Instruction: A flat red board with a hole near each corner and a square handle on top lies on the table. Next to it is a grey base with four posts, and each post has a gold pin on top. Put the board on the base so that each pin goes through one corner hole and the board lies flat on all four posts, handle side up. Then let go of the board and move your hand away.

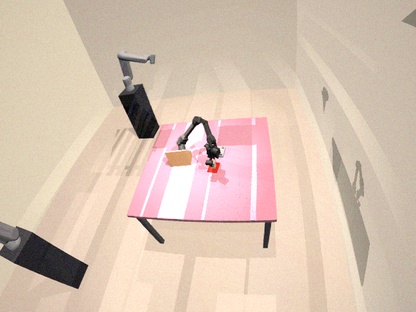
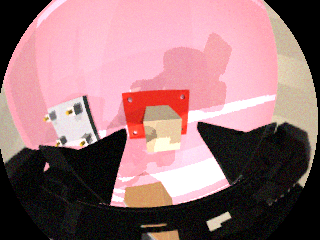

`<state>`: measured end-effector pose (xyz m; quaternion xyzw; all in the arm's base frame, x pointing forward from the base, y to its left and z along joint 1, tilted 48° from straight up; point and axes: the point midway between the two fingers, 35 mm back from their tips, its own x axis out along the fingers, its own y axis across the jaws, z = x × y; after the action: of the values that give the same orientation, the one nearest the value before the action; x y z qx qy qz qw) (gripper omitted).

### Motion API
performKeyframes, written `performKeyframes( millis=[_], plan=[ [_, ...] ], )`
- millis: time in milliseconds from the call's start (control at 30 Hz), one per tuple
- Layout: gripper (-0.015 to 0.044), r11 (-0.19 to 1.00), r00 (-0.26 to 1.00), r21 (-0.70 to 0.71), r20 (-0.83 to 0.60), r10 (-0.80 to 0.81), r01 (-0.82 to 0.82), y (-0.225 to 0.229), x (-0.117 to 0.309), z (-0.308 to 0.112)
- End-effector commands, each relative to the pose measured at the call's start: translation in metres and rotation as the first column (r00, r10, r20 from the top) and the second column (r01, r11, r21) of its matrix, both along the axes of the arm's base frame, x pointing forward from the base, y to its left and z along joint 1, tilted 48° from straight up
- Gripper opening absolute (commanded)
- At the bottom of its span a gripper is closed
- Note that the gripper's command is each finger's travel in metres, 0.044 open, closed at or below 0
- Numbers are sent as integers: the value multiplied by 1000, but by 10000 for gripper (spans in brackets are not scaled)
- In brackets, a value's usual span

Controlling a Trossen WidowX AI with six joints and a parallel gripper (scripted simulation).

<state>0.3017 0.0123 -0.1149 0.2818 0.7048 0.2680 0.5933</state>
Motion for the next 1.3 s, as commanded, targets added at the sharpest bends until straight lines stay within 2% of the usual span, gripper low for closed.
performKeyframes(
  millis=[0, 667, 1000, 1233, 1267],
  plan=[
    [440, 1000, 1000, 6, -11, -5, 5, 6, -3, -5],
    [440, 1000, 1000, 9, -12, -4, 4, 27, -9, -24],
    [177, 1000, 1000, 9, -12, -4, 4, 27, -9, -24],
    [131, 1000, 1000, 9, -12, -4, 4, 27, -9, -24],
    [105, 1000, 1000, 9, -12, -4, 4, 27, -9, -24]
  ],
)
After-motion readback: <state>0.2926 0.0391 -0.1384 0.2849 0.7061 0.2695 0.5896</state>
